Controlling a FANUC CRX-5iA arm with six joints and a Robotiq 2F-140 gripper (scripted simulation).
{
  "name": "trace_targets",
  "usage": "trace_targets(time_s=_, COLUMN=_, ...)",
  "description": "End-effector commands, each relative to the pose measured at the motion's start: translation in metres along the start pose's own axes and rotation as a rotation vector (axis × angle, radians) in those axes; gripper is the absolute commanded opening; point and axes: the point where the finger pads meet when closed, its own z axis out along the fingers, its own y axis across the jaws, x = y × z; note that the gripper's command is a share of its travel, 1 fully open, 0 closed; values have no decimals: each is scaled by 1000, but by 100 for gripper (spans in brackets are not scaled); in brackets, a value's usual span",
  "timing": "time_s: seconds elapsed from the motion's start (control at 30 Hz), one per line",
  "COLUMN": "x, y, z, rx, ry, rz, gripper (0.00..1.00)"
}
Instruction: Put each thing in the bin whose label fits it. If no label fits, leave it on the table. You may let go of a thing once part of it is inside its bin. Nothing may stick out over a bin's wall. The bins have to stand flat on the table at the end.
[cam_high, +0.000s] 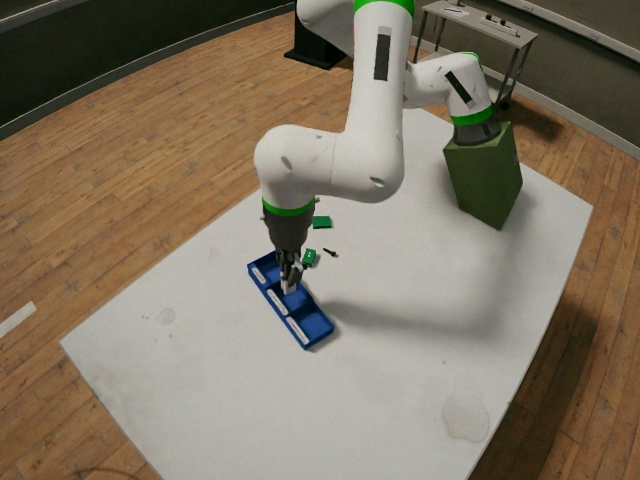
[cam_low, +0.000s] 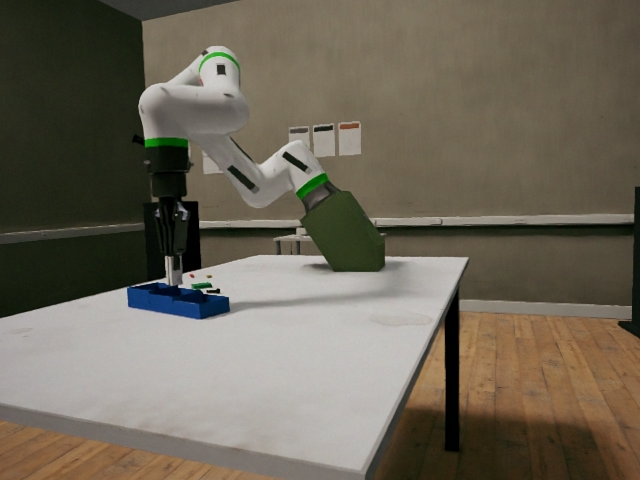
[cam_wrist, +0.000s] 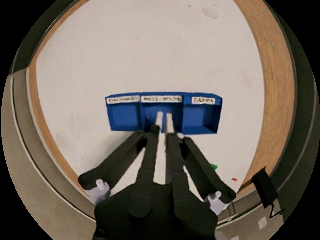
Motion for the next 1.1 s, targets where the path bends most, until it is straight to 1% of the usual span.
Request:
trace_targets(time_s=0.0, x=0, y=0, z=-13, rx=0, ry=0, rz=0, gripper=15)
trace_targets(time_s=0.07, x=0, y=0, z=-20, rx=0, ry=0, rz=0, gripper=15)
trace_targets(time_s=0.2, x=0, y=0, z=-20, rx=0, ry=0, rz=0, gripper=15)
trace_targets(time_s=0.4, x=-4, y=-30, z=-20, rx=0, ry=0, rz=0, gripper=15)
trace_targets(time_s=0.47, x=-4, y=-30, z=-20, rx=0, ry=0, rz=0, gripper=15)
trace_targets(time_s=0.83, x=-11, y=-83, z=-20, rx=0, ry=0, rz=0, gripper=15)
trace_targets(time_s=1.03, x=-11, y=-83, z=-20, rx=0, ry=0, rz=0, gripper=15)
trace_targets(time_s=1.07, x=-11, y=-83, z=-17, rx=0, ry=0, rz=0, gripper=15)
